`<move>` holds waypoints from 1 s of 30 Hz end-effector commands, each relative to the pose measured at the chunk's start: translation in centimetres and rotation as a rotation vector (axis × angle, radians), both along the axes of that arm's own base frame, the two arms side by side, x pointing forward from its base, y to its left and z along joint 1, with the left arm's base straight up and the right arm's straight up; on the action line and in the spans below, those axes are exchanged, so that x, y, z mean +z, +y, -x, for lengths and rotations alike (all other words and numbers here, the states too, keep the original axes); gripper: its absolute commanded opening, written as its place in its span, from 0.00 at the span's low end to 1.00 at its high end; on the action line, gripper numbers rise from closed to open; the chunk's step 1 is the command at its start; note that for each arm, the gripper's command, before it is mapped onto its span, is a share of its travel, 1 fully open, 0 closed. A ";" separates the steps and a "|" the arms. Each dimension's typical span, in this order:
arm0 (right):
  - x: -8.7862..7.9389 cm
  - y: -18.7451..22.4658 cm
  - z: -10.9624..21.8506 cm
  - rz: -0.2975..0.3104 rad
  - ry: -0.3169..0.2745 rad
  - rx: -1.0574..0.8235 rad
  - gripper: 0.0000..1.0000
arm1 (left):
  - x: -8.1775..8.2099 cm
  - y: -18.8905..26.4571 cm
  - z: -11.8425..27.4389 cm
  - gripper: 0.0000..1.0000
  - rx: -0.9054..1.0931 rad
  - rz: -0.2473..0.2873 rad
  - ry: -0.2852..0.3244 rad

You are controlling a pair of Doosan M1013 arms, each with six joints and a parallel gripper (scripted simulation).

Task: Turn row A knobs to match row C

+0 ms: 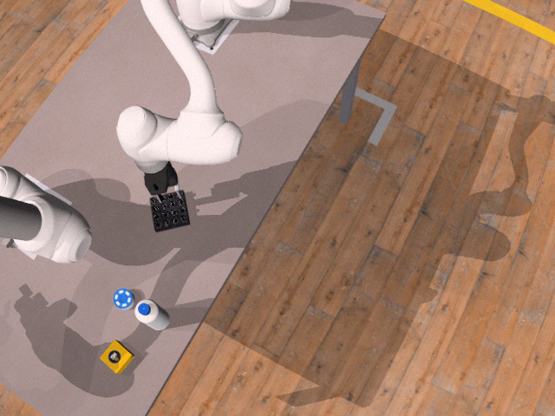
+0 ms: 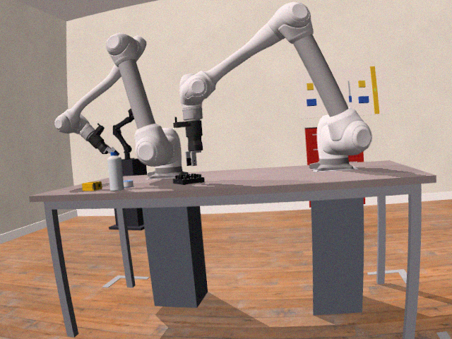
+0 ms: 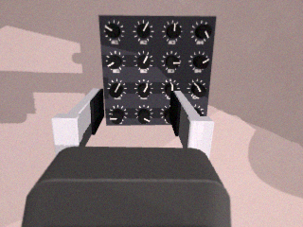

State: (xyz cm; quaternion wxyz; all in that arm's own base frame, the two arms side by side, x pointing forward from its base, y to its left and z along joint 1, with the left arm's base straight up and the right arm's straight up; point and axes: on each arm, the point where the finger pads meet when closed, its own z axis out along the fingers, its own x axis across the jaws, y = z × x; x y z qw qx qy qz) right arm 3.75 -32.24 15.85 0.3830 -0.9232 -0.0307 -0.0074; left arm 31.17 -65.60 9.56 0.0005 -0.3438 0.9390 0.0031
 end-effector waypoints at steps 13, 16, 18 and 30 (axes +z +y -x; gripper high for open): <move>0.0 0.0 0.0 0.001 0.000 0.000 1.00 | 0.1 0.8 0.7 1.00 0.004 0.007 -0.002; 0.0 0.0 0.0 0.001 0.000 0.000 1.00 | 0.1 1.1 0.9 1.00 0.004 0.007 -0.002; 0.0 0.0 0.0 0.001 0.000 0.000 1.00 | 0.1 1.4 1.2 1.00 0.004 0.007 -0.002; 0.0 0.0 0.0 0.001 0.000 0.000 1.00 | 0.1 3.1 2.7 1.00 0.004 0.007 -0.002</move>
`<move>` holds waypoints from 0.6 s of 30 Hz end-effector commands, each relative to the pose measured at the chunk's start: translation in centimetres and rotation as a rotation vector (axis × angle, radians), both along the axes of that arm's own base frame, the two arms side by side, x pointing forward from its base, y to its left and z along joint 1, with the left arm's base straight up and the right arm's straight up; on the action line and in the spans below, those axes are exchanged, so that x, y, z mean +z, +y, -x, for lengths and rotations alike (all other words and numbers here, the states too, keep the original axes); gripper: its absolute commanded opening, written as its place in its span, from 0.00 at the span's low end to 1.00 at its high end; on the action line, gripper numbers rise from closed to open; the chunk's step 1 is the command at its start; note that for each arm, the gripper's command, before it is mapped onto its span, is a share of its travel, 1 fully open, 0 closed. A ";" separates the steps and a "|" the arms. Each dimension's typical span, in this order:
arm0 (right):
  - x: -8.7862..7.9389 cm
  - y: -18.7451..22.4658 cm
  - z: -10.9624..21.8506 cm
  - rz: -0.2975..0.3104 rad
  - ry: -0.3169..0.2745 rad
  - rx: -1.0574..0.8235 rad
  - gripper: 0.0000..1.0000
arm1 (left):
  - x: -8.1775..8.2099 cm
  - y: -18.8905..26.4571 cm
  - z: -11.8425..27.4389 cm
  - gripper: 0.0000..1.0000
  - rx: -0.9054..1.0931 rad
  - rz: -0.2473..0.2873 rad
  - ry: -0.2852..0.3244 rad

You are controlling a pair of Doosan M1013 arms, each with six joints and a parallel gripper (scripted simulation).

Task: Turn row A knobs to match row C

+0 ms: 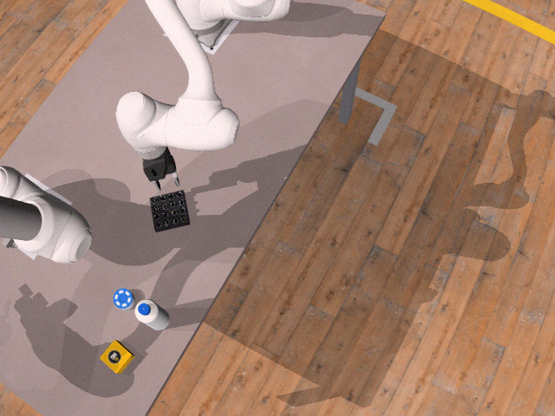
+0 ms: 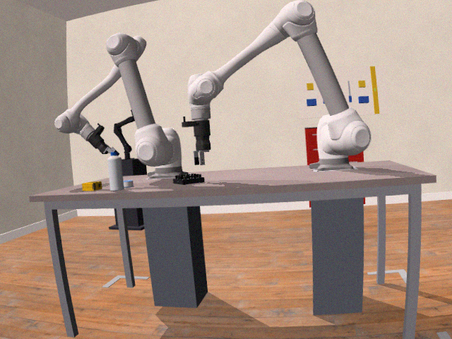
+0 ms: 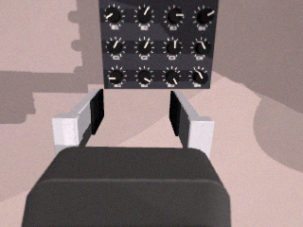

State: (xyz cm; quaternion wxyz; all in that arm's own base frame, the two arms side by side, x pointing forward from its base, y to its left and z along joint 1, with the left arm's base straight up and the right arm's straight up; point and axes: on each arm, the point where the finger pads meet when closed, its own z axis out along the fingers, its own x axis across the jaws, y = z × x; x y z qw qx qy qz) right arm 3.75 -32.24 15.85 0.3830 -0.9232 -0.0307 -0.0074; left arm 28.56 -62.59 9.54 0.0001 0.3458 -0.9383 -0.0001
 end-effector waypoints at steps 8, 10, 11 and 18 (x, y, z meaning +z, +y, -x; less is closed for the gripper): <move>0.0 0.0 0.0 0.001 0.000 0.000 1.00 | 0.1 0.7 0.7 1.00 0.000 0.001 -0.001; 0.0 0.0 0.0 0.001 0.000 0.000 1.00 | 0.1 0.8 0.7 1.00 0.000 0.001 -0.001; 0.0 0.0 0.0 0.001 0.000 0.000 1.00 | 0.1 0.9 0.8 1.00 0.000 0.001 -0.001; 0.0 0.0 0.0 0.001 0.000 0.000 1.00 | 0.1 0.9 0.8 1.00 0.000 0.001 -0.001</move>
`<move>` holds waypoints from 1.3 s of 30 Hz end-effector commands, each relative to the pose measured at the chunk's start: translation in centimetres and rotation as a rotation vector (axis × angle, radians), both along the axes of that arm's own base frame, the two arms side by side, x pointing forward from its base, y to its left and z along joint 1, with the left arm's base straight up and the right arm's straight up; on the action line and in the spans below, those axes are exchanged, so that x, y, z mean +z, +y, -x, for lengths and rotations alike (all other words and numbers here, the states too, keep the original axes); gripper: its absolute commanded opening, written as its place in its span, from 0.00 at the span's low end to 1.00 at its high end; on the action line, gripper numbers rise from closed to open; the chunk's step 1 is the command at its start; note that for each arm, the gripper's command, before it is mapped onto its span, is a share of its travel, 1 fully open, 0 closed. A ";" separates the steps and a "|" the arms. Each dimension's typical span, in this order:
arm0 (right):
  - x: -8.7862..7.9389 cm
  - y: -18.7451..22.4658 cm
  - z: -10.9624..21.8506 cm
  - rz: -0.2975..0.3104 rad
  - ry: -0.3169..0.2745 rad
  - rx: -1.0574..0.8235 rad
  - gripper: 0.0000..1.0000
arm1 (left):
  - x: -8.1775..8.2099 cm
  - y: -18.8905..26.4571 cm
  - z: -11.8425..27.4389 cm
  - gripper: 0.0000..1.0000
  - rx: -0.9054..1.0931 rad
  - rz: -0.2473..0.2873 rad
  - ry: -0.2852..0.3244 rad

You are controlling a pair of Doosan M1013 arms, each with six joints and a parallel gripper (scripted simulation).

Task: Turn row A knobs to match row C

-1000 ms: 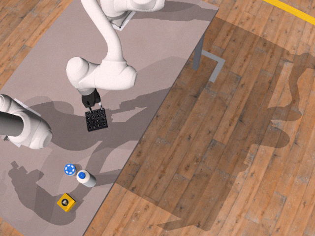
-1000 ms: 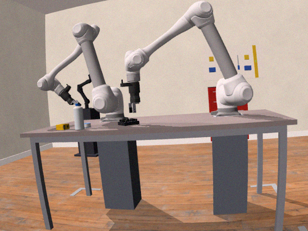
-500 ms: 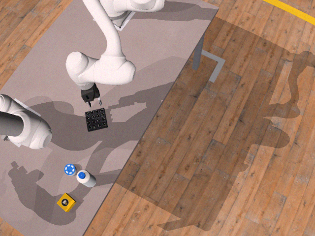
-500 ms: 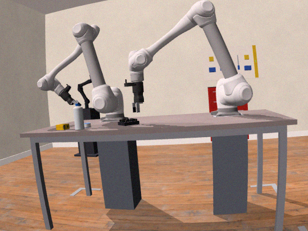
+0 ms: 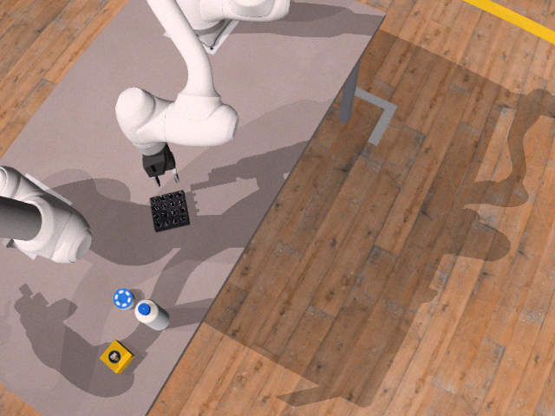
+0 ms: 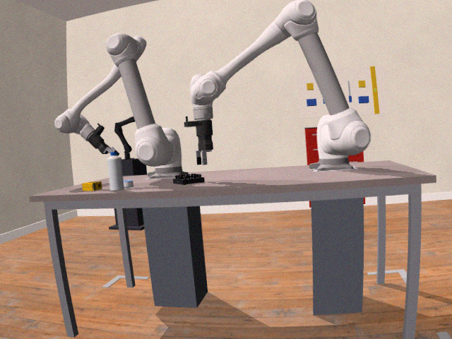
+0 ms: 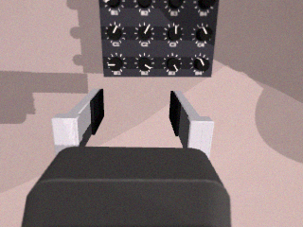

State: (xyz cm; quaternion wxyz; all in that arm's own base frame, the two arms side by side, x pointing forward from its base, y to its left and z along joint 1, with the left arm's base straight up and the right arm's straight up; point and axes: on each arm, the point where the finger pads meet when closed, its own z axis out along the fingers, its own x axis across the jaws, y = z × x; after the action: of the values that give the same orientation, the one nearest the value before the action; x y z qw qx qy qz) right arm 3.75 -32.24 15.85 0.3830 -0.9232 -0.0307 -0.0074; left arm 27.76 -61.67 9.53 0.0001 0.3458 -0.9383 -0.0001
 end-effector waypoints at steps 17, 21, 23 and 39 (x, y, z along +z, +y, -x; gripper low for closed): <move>0.0 0.0 0.0 0.001 0.000 0.000 1.00 | 0.1 0.0 0.0 1.00 0.000 0.001 -0.001; 0.0 0.0 0.0 0.001 0.000 0.000 1.00 | 0.1 0.0 0.0 1.00 0.000 0.001 -0.001; 0.0 0.0 0.0 0.001 0.000 0.000 1.00 | 0.1 0.0 0.0 1.00 0.000 0.001 -0.001; 0.0 0.0 0.0 0.001 0.000 0.000 1.00 | 0.7 -3.8 -4.6 1.00 0.016 0.001 -0.001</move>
State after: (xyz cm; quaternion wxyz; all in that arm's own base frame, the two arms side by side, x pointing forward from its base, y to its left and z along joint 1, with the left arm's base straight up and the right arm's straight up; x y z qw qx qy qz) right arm 3.75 -32.24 15.85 0.3830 -0.9232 -0.0307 -0.0074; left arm 29.90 -63.41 9.88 -0.0001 0.3494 -0.9370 0.0007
